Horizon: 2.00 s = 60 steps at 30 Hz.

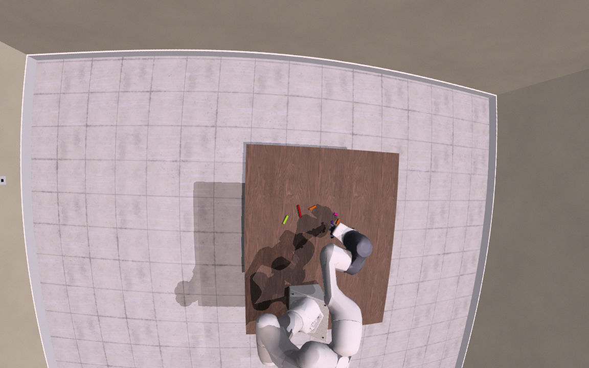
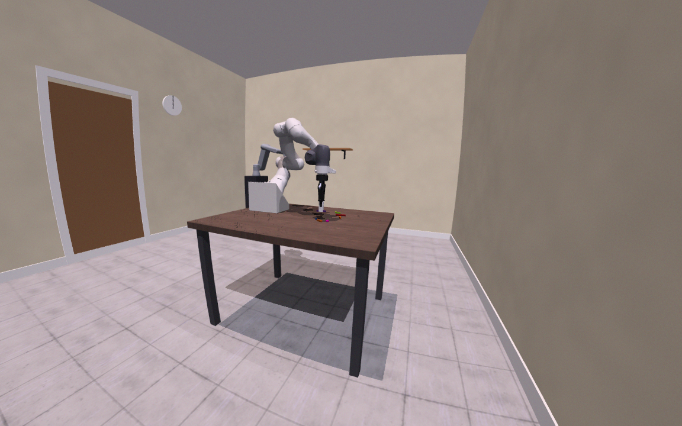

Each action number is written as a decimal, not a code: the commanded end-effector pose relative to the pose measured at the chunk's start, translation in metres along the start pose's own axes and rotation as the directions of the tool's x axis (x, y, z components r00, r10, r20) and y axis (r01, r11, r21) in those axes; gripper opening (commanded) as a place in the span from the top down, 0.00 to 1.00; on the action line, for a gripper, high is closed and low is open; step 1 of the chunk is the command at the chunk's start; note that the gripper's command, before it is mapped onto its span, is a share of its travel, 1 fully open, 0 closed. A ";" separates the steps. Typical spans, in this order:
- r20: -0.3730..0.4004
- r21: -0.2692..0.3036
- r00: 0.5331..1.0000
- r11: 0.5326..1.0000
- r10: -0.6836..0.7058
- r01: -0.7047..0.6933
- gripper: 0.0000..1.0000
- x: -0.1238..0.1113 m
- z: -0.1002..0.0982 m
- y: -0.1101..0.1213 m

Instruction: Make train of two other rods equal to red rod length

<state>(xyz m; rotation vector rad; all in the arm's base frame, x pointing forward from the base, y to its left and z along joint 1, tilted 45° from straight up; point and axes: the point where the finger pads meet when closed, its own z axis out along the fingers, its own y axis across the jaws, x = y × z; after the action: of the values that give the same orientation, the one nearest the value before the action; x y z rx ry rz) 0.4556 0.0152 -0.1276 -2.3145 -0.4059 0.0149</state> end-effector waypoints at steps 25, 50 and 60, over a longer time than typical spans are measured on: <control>-0.013 -0.010 1.000 1.000 0.001 -0.002 0.97 0.005 0.042 0.003; -0.013 -0.010 1.000 1.000 0.001 -0.002 0.97 0.005 0.042 0.003; -0.013 -0.010 1.000 1.000 0.004 -0.004 0.97 0.005 0.042 0.003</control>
<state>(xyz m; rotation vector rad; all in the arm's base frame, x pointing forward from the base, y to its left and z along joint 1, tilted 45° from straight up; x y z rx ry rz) 0.4539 0.0440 -0.1580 -2.3205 -0.4080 0.0003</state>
